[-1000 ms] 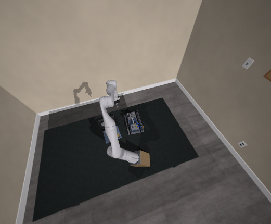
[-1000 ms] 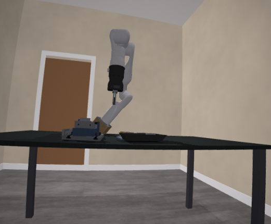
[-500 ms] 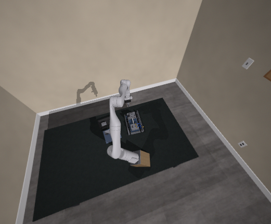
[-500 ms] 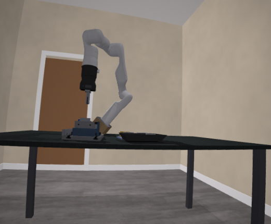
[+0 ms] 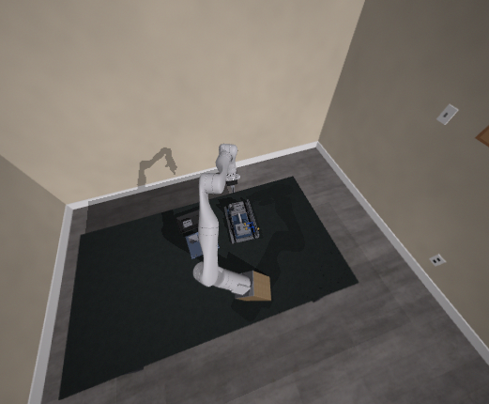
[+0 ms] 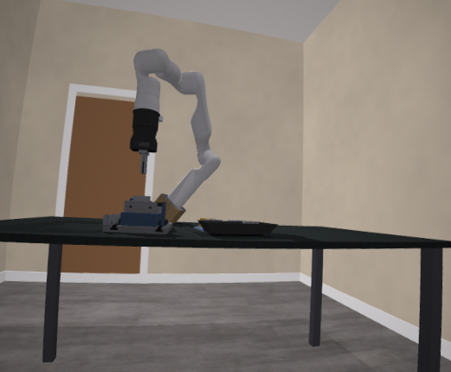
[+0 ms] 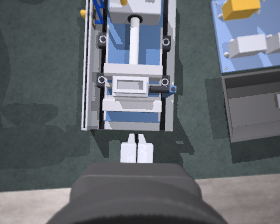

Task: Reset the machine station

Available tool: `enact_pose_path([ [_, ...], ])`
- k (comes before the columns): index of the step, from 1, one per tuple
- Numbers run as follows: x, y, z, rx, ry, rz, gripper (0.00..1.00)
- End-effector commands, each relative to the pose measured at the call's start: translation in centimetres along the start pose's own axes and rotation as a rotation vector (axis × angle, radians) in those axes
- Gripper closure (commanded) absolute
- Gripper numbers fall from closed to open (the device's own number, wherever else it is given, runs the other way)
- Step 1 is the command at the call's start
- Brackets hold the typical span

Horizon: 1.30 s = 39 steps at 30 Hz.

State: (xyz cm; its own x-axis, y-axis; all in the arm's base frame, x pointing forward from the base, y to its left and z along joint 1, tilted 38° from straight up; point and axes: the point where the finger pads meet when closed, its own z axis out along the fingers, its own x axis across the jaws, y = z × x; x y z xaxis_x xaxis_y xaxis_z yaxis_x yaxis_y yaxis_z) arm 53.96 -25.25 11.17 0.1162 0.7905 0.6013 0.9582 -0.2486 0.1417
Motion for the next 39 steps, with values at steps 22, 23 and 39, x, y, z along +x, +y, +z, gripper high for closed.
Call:
enact_pose_path([
  [22, -0.04, 0.04, -0.14, -0.002, -0.001, 0.0, 1.0],
  [23, -0.04, 0.04, -0.14, -0.002, -0.001, 0.0, 1.0],
  [39, -0.47, -0.79, -0.09, 0.0, 0.002, -0.106, 1.0],
])
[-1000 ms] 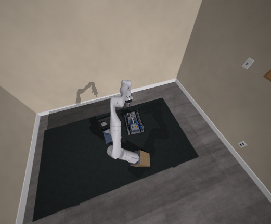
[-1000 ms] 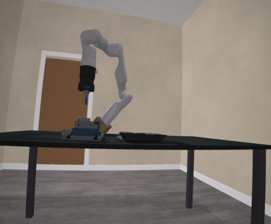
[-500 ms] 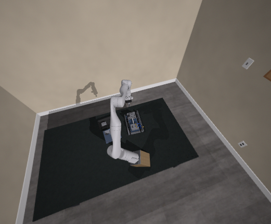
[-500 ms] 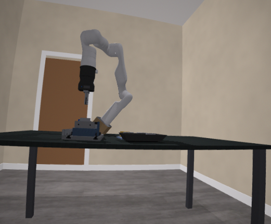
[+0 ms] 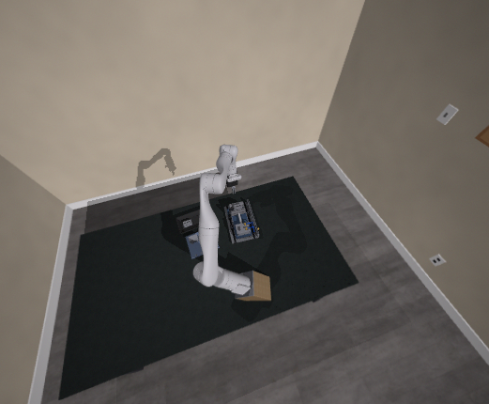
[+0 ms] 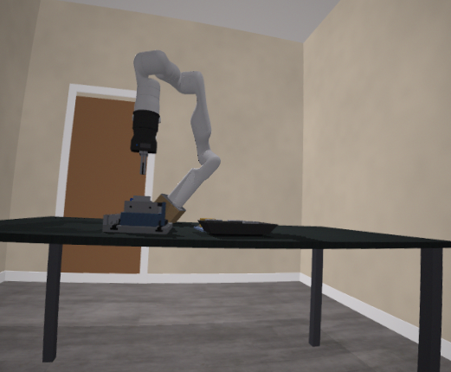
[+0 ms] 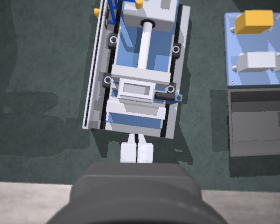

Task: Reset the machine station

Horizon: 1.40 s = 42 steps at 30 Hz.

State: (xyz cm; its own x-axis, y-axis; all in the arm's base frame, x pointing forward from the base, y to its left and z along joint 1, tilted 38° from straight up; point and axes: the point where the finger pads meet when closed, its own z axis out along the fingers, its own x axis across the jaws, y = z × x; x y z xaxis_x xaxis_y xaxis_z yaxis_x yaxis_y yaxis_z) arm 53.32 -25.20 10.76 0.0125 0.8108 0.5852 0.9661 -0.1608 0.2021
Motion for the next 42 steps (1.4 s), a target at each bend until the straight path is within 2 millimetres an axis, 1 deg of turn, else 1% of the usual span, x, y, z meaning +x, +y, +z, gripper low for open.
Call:
enact_pose_path([
  [1, -0.2, -0.3, -0.3, -0.004, -0.001, -0.017, 1.0],
  [8, -0.7, -1.5, -0.2, -0.001, 0.003, -0.189, 1.0],
  [15, -1.0, -3.1, -0.1, 0.0, 0.007, -0.427, 1.0],
  [17, -1.0, -3.1, -0.1, 0.0, 0.007, -0.427, 1.0],
  [32, -1.0, -5.9, -0.1, -0.002, 0.006, -1.018, 1.0],
  [34, -1.0, -5.9, -0.1, -0.002, 0.006, -1.018, 1.0],
  [42, -0.5, -6.8, -0.2, -0.002, 0.0, -1.27, 1.0],
])
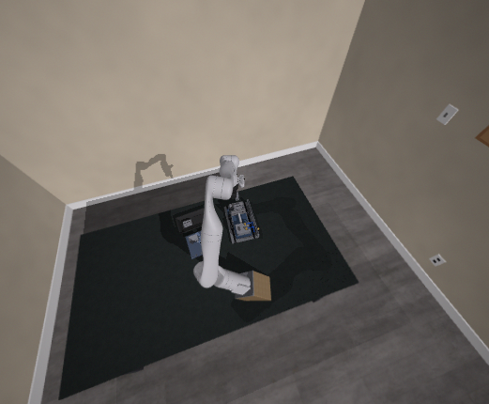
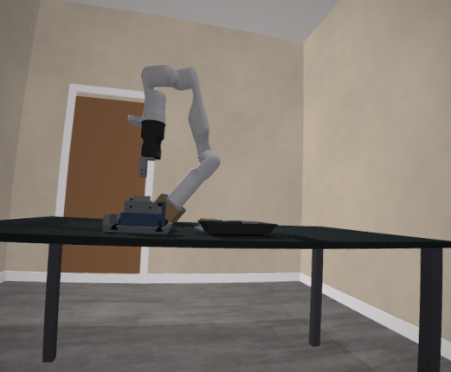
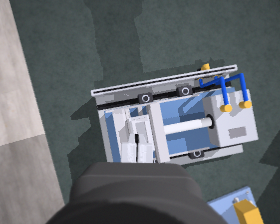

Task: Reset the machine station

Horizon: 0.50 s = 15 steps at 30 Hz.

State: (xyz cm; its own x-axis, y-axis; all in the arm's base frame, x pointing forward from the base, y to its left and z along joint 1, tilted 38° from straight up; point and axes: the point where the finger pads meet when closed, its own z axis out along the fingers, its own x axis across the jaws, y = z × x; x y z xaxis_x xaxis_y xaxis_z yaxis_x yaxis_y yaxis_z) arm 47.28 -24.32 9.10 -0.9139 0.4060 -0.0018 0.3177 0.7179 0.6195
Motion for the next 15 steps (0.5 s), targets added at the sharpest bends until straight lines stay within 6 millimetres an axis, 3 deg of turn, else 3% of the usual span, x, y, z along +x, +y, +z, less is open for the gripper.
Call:
enact_pose_path([
  [1, 0.51, -0.33, -0.46, 0.0, -0.008, -0.046, 1.0],
  [15, 1.08, -0.09, -0.53, 0.004, -0.012, -0.207, 1.0],
])
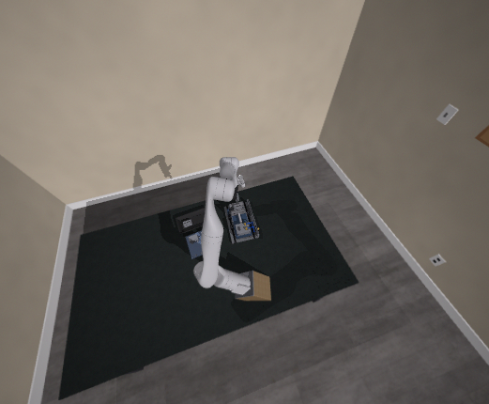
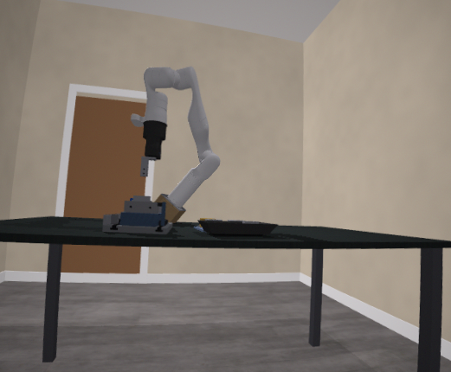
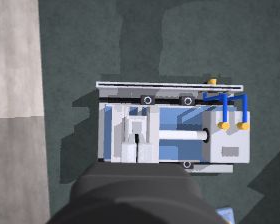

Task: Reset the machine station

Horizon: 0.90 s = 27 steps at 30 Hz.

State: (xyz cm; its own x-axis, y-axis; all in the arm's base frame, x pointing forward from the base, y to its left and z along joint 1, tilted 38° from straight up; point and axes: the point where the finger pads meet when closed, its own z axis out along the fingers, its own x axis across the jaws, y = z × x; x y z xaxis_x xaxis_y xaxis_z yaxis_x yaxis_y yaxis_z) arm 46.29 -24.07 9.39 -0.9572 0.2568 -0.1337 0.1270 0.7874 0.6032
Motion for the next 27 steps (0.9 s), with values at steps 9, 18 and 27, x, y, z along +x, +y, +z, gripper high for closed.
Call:
enact_pose_path([
  [9, 0.12, -0.09, -0.21, 0.002, -0.003, -0.011, 0.0],
  [18, 0.12, -0.09, -0.21, 0.002, -0.003, -0.011, 0.0],
  [27, 0.12, -0.09, -0.21, 0.002, -0.003, -0.011, 0.0],
])
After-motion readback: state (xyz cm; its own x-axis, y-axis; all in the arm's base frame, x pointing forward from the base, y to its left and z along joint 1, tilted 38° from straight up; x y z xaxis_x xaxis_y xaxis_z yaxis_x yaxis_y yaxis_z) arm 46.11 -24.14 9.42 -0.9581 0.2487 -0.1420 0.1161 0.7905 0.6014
